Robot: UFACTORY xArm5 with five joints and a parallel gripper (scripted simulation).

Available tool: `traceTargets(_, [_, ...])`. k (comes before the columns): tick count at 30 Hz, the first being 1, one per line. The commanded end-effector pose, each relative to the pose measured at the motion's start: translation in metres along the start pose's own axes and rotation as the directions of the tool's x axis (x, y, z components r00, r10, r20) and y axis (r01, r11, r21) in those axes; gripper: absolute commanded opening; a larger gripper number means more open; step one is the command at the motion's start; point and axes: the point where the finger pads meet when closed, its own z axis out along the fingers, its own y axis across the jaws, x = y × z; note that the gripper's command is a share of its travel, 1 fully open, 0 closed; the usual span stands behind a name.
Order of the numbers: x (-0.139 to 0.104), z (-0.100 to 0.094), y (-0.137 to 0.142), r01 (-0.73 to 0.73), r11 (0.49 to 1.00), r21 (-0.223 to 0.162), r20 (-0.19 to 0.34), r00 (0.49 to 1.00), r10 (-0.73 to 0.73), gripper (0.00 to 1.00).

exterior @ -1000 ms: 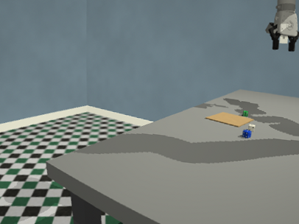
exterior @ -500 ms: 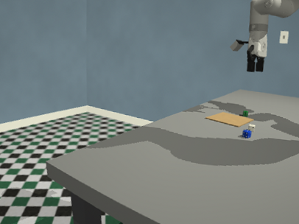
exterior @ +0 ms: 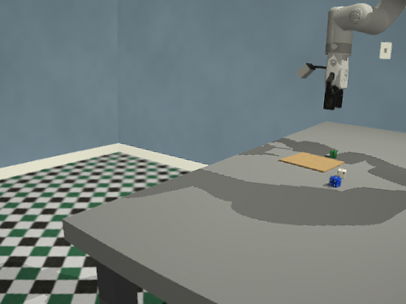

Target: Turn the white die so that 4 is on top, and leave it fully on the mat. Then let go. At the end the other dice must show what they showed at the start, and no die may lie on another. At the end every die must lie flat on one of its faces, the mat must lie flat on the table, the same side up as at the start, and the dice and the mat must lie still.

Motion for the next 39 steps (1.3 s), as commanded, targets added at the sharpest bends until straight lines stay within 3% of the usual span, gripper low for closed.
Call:
traceTargets(1, [0.001,-0.001,0.000,0.001,1.000,-0.001,-0.003,1.000,-0.001,1.00])
traceTargets(9, [0.001,0.010,0.000,0.001,1.000,-0.001,-0.002,1.000,-0.001,1.00])
traceTargets(15, [0.002,0.053,0.000,0.001,1.000,-0.001,-0.002,1.000,-0.001,1.00])
traceTargets(17, [0.002,0.053,0.000,0.001,1.000,-0.001,-0.002,1.000,-0.001,1.00])
traceTargets(21, [0.002,0.086,0.001,0.001,1.000,-0.001,-0.002,1.000,-0.001,1.00])
traceTargets(25, [0.003,0.105,0.001,0.001,1.000,-0.001,-0.002,1.000,-0.001,1.00])
traceTargets(39, [0.003,0.108,0.001,0.001,1.000,-0.001,-0.002,1.000,-0.001,1.00])
